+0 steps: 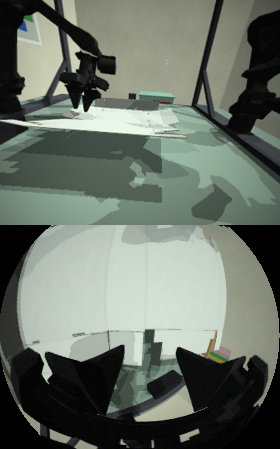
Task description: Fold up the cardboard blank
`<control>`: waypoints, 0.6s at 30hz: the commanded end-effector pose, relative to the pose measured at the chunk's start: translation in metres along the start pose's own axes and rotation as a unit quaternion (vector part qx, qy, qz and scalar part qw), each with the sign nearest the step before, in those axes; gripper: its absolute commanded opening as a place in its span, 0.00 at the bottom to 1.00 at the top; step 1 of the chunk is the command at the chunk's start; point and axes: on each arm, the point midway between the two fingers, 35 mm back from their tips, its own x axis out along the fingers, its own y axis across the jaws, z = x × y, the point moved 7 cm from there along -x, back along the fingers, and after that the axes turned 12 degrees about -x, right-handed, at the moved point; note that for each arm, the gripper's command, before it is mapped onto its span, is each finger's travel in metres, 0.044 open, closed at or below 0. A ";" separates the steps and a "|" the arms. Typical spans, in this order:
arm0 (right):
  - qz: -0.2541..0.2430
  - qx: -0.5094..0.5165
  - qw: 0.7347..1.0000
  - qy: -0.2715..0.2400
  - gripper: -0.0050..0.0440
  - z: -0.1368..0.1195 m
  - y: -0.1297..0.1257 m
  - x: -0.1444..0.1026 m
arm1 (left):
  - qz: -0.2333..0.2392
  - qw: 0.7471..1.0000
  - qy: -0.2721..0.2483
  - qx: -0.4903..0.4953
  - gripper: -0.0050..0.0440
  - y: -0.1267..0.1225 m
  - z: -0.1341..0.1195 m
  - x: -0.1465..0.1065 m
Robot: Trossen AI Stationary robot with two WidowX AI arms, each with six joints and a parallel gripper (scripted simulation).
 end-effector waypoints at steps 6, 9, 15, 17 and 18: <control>0.052 0.020 0.997 -0.053 0.50 0.019 0.016 -0.013 | -0.001 1.000 0.002 -0.014 0.34 0.021 -0.011 0.015; 0.063 0.022 0.996 -0.062 0.50 0.023 0.020 -0.014 | 0.000 1.000 0.003 -0.016 0.19 0.025 -0.014 0.019; 0.089 0.027 0.992 -0.080 0.50 0.031 0.030 -0.017 | 0.000 1.000 0.004 -0.015 0.10 0.034 -0.020 0.027; 0.094 0.027 0.992 -0.084 0.50 0.033 0.032 -0.018 | 0.001 1.000 0.004 -0.016 0.10 0.036 -0.021 0.028; 0.094 0.027 0.992 -0.084 0.50 0.033 0.032 -0.018 | 0.001 1.000 0.004 -0.016 0.10 0.036 -0.021 0.028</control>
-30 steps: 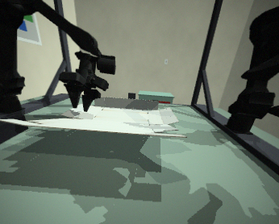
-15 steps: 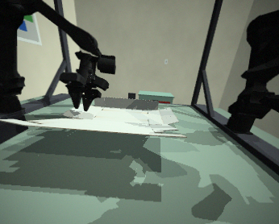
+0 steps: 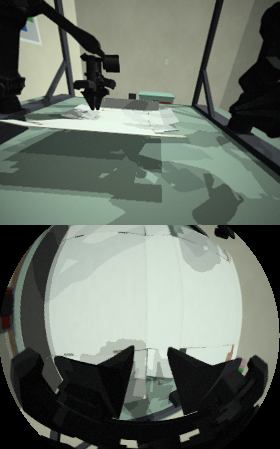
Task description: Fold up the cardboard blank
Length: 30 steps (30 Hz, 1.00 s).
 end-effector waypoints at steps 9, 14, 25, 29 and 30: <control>0.062 0.012 0.997 -0.053 0.50 0.023 0.023 -0.008 | -0.004 1.000 -0.006 0.004 0.10 0.018 -0.014 0.019; 0.088 0.013 0.994 -0.069 0.50 0.031 0.034 -0.010 | -0.004 1.000 -0.007 0.004 0.10 0.024 -0.022 0.026; 0.135 0.013 0.986 -0.095 0.50 0.043 0.053 -0.014 | -0.011 1.000 -0.014 0.021 0.10 0.030 -0.034 0.036; 0.142 0.013 0.985 -0.099 0.50 0.044 0.056 -0.015 | -0.013 0.999 -0.017 0.026 0.10 0.030 -0.036 0.037; 0.142 0.013 0.985 -0.099 0.50 0.044 0.056 -0.015 | -0.013 0.999 -0.017 0.026 0.10 0.030 -0.036 0.037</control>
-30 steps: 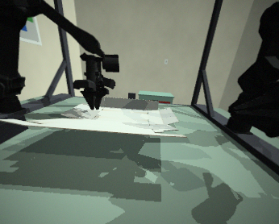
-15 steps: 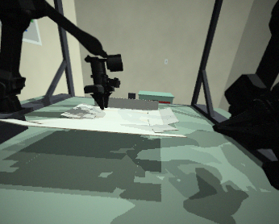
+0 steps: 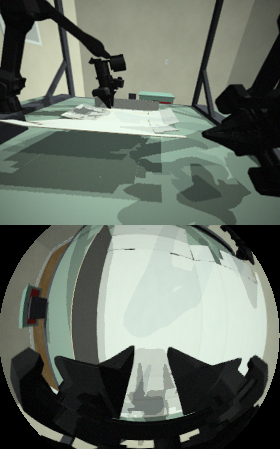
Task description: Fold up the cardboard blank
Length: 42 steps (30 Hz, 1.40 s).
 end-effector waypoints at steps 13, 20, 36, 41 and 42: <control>0.009 0.002 1.000 -0.018 0.50 0.006 0.004 0.002 | -0.005 1.000 -0.008 0.006 0.10 0.000 -0.001 0.002; 0.009 0.002 1.000 -0.018 0.50 0.004 0.004 0.012 | -0.005 1.000 -0.008 0.006 0.10 0.000 -0.001 0.002; 0.009 0.002 1.000 -0.018 0.50 -0.001 0.006 0.036 | -0.005 1.000 -0.008 0.006 0.10 0.000 -0.001 0.002; 0.010 0.002 1.000 -0.016 0.50 -0.001 0.006 0.038 | -0.005 1.000 -0.008 0.006 0.10 0.000 -0.001 0.002; 0.010 0.002 1.000 -0.016 0.50 -0.002 0.007 0.038 | -0.005 1.000 -0.008 0.006 0.10 0.000 -0.001 0.002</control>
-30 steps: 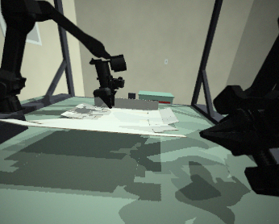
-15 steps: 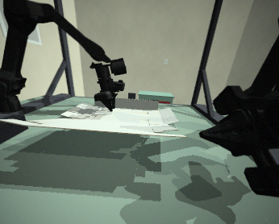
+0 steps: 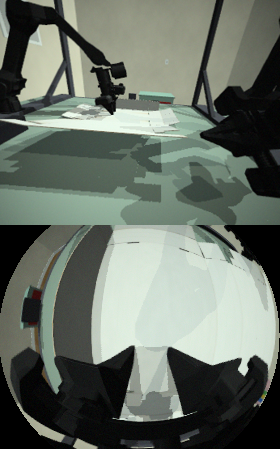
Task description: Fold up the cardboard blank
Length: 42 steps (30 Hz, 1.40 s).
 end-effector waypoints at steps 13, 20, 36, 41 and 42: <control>0.000 0.000 1.000 0.013 0.50 -0.029 0.000 0.027 | -0.002 1.000 -0.004 0.006 0.10 -0.002 0.003 0.000; 0.002 0.001 1.000 0.005 0.50 -0.039 0.000 0.033 | -0.002 1.000 -0.004 0.006 0.10 -0.002 0.003 0.000; 0.002 0.001 1.000 0.003 0.50 -0.038 0.001 0.033 | -0.002 1.000 -0.004 0.006 0.65 -0.002 0.003 0.000; 0.002 0.002 1.000 0.002 0.50 -0.038 0.001 0.032 | -0.002 1.000 -0.004 0.006 0.68 -0.002 0.003 0.000; 0.002 0.002 1.000 0.002 0.50 -0.037 0.001 0.032 | -0.002 1.000 -0.004 0.006 0.68 -0.002 0.003 0.000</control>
